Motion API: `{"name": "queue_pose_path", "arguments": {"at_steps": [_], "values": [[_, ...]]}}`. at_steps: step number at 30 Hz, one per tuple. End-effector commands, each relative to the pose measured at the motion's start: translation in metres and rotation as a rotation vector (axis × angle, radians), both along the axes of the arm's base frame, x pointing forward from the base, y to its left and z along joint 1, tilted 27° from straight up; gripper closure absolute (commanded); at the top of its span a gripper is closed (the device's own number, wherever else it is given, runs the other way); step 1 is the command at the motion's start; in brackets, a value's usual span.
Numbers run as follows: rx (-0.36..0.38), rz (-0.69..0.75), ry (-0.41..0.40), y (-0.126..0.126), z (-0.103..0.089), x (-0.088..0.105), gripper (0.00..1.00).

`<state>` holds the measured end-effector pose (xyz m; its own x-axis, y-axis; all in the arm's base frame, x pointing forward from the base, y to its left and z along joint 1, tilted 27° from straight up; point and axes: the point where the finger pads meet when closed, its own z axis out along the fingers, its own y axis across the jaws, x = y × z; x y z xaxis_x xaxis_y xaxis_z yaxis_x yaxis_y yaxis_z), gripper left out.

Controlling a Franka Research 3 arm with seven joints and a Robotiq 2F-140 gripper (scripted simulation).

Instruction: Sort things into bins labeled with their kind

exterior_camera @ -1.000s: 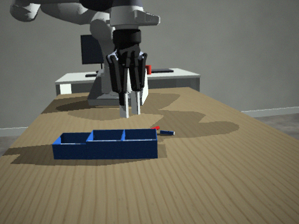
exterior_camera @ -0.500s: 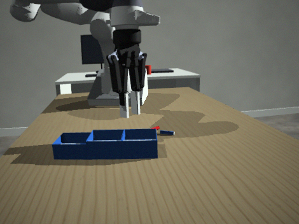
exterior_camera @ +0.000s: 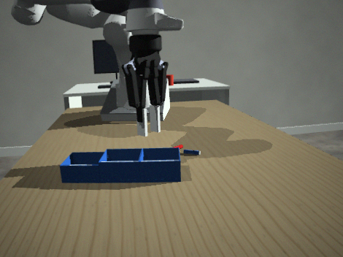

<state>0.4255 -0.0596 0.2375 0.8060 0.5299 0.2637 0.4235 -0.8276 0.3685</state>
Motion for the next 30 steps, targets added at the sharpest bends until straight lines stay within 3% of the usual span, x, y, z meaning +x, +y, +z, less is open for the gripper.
{"name": "queue_pose_path", "arguments": {"at_steps": [1,12,30], "values": [[-0.004,0.004,0.002,-0.002,-0.010,0.003,0.75],[-0.004,0.004,0.002,-0.008,-0.046,0.026,0.75],[-0.004,0.004,0.002,-0.011,-0.057,0.031,0.75]]}}
